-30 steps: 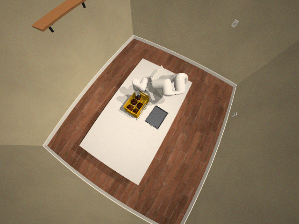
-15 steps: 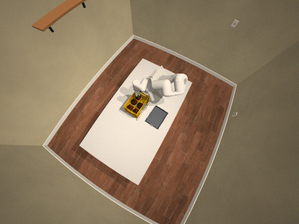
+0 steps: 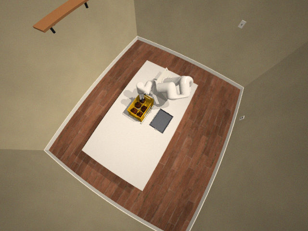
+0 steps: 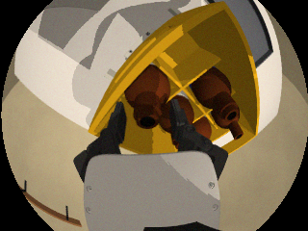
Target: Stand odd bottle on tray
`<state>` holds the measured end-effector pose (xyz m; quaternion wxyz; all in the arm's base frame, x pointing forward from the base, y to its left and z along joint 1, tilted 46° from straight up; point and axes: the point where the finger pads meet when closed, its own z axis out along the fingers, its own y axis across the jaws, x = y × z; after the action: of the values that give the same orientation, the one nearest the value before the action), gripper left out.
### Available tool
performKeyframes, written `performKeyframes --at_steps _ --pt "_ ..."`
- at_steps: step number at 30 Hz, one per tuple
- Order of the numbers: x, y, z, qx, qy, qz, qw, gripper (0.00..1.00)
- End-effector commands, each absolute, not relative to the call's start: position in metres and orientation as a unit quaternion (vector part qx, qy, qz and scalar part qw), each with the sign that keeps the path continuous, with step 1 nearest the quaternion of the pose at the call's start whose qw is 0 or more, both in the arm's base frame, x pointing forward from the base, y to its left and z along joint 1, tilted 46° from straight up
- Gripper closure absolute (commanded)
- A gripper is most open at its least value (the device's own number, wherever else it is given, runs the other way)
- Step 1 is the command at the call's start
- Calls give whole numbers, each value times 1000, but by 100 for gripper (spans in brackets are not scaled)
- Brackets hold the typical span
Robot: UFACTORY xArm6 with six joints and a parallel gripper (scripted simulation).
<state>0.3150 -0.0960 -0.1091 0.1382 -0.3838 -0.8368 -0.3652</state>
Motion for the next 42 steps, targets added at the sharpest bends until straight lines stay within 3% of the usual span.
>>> performKeyframes --at_steps 1,4,5,42 --pt "316 -97 -109 -384 -837 -365 136 35" --pt "316 -97 -109 -384 -837 -365 136 35" --pt "316 -97 -109 -384 -837 -365 136 100" --pt "316 -97 -109 -384 -837 -365 136 100"
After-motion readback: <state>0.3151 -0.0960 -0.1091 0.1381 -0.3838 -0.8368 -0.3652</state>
